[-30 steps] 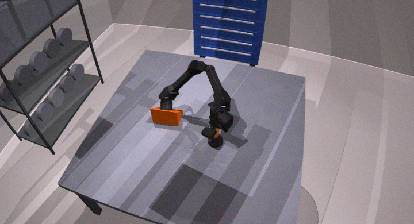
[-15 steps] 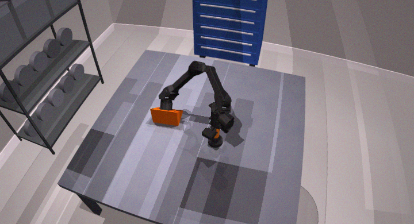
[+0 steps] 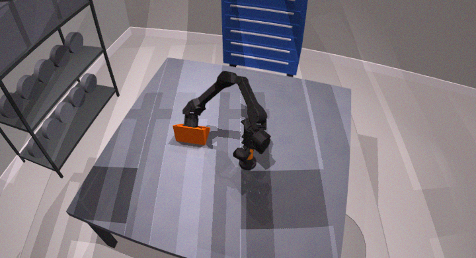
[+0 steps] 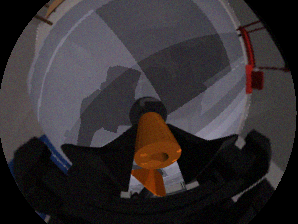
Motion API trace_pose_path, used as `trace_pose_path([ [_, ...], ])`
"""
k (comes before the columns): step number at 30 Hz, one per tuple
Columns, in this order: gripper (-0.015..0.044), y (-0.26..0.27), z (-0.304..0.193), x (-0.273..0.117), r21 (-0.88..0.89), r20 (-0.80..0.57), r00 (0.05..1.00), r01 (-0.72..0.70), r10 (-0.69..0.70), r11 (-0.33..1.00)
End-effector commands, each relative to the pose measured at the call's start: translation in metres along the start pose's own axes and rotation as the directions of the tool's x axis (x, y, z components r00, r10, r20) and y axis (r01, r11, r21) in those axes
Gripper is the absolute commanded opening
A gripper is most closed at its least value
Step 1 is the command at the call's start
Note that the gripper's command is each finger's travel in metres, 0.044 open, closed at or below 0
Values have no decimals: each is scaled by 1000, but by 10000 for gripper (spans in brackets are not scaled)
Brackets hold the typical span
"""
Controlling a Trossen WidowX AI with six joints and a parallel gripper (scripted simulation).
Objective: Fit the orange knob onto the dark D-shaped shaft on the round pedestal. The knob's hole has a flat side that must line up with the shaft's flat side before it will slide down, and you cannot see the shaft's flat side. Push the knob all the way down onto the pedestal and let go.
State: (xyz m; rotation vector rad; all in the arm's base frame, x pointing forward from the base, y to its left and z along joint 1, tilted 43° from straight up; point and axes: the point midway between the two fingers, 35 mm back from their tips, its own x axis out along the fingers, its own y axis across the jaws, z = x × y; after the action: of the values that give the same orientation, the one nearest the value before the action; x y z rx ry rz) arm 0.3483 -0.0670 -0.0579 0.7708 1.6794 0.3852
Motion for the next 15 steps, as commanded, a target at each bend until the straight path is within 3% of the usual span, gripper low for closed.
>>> trace_pose_path([
  [1,0,0,1,-1,1,5,1000,3,-3,1000],
  [15,0,1,-2,1,1,5,1000,3,-3,1000],
])
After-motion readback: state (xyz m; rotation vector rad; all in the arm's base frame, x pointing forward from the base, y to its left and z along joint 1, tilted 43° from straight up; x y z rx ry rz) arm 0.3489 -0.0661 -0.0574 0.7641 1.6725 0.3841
